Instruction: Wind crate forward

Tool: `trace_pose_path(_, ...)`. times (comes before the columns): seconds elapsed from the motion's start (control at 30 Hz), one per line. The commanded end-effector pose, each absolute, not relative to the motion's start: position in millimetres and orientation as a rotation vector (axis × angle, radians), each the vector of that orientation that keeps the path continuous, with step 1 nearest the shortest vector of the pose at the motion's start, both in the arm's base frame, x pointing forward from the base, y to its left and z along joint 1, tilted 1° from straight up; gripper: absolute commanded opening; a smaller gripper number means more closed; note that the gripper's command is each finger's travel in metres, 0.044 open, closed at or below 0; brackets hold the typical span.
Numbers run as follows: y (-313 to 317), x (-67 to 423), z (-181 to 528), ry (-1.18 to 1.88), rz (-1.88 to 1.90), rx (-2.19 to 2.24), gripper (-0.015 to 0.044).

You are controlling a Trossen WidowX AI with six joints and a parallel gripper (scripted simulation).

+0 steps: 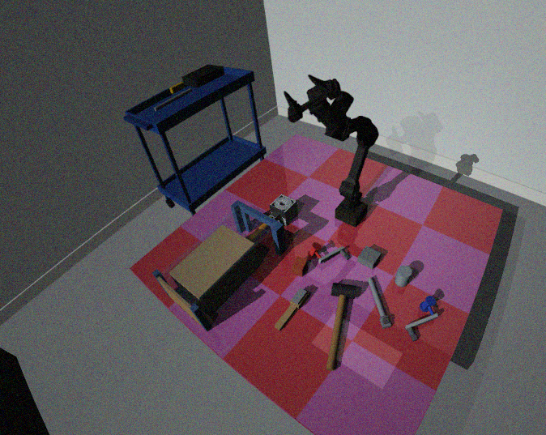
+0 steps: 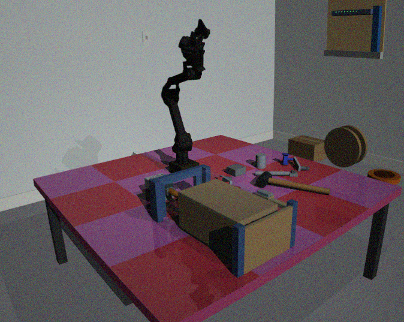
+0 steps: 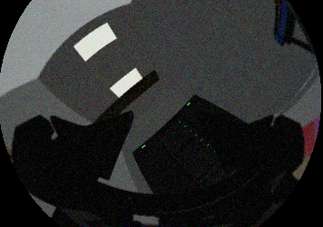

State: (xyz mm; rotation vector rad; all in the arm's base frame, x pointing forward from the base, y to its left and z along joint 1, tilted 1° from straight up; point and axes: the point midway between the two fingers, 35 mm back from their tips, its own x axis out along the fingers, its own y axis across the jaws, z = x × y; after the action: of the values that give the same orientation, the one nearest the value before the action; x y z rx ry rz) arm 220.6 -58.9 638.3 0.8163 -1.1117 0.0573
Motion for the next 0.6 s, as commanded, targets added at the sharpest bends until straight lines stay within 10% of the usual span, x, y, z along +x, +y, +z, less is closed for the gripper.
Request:
trace_pose_path(0.0,-44,284,594,-0.837,-0.087,0.557,0.044)
trace_pose_path(0.57,8,404,418,-0.064,-0.114,-0.399,0.044)
